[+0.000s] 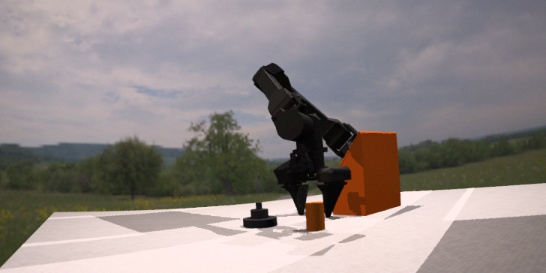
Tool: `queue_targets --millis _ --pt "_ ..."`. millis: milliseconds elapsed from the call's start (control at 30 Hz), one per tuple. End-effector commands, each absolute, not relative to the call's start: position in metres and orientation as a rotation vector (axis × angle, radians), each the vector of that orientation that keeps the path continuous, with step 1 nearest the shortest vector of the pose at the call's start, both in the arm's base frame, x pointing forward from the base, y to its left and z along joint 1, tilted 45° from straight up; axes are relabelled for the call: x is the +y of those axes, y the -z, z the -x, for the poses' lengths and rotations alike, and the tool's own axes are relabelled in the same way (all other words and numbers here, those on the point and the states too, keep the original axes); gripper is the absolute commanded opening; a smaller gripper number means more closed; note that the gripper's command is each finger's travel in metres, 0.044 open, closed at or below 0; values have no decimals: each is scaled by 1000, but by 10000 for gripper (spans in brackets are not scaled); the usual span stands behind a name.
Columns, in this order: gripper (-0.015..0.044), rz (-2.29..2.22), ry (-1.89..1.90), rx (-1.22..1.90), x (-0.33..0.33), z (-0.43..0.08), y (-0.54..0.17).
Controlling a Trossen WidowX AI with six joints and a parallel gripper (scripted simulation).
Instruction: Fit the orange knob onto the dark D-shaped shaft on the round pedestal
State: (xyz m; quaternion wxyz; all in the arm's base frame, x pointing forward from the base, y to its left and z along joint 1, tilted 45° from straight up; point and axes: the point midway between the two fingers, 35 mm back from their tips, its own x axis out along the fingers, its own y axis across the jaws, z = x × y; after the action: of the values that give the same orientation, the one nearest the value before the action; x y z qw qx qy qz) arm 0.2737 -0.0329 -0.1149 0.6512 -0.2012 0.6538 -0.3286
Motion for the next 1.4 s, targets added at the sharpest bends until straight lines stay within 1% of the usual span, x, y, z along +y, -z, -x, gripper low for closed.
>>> queue_targets --millis 0,333,667,900,1067,1367 --pt "440 470 753 1496 -41 -269 122" --pt "440 471 755 1496 -50 -266 130" --pt "178 471 755 1496 -50 -266 130" --pt "131 471 755 1496 -50 -266 130" --pt "0 432 749 1469 -37 -270 122" --pt "0 428 739 1475 1 -280 89"
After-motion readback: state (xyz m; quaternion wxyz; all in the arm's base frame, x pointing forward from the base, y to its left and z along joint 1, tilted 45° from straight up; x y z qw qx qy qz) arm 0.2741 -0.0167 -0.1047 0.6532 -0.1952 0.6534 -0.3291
